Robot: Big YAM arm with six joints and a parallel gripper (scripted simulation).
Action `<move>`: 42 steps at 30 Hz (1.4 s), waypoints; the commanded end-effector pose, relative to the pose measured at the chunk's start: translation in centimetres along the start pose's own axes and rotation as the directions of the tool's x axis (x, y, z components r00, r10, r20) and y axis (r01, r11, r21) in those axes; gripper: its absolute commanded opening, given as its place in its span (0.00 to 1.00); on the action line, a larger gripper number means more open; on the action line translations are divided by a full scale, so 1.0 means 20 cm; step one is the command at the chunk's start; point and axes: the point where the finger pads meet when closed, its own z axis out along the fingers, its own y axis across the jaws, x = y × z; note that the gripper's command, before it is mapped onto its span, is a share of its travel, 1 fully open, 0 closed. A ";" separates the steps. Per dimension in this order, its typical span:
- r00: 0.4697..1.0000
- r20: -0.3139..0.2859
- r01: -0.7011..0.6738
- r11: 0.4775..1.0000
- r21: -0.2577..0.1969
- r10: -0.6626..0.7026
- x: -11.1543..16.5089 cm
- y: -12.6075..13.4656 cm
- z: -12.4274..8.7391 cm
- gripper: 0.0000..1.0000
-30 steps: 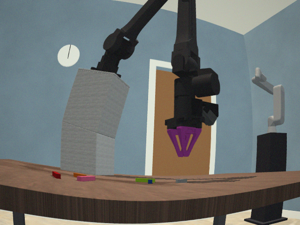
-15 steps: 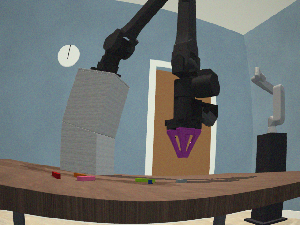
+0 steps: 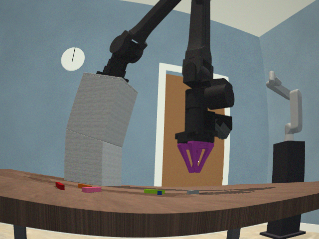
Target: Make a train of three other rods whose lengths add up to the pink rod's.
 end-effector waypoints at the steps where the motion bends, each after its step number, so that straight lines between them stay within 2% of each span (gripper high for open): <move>1: 1.000 0.004 0.000 1.000 0.010 -0.001 -0.02 -0.01 0.05 0.24; 23: 1.000 0.004 -0.002 1.000 0.010 0.002 -0.01 -0.01 0.18 0.24; 42: 1.000 0.003 -0.002 1.000 0.007 0.002 -0.01 0.00 0.20 0.24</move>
